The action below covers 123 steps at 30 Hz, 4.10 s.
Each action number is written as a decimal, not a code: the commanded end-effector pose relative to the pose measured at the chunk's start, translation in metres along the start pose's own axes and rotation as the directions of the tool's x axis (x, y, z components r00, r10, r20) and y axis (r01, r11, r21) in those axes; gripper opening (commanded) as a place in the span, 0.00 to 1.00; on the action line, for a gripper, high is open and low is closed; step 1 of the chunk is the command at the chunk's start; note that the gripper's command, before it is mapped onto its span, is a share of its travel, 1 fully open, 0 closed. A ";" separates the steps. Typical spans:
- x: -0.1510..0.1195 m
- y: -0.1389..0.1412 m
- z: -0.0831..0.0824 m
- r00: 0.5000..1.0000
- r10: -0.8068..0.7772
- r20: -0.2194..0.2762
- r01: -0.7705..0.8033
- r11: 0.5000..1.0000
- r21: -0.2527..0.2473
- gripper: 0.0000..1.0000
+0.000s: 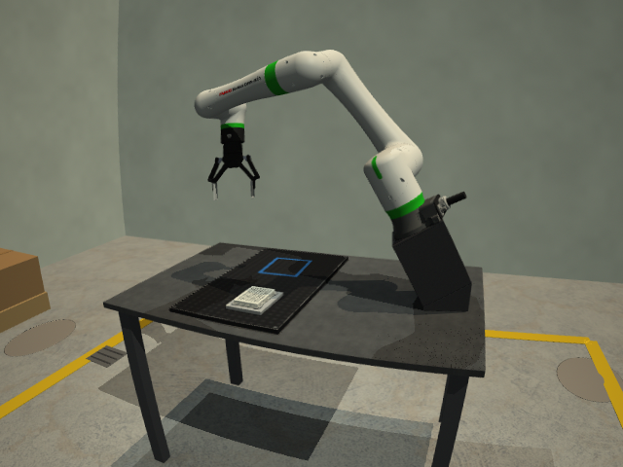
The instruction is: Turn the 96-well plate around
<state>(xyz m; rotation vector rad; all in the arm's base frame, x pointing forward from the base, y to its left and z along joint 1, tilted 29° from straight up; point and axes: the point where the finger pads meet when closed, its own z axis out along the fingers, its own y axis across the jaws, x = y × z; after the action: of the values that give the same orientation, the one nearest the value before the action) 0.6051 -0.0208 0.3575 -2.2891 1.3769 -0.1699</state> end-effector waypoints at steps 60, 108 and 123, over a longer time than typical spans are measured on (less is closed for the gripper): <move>-0.117 0.039 0.121 0.507 -0.862 0.017 0.847 0.494 -0.198 1.00; -0.256 0.099 0.210 -0.668 -0.724 0.173 0.705 -0.690 -0.165 1.00; -0.301 0.126 0.231 -0.891 -0.417 0.177 0.402 -0.908 -0.116 1.00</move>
<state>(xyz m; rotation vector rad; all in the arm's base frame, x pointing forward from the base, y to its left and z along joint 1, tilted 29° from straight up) 0.4421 0.2551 0.1412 -2.4147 -2.2094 -0.7291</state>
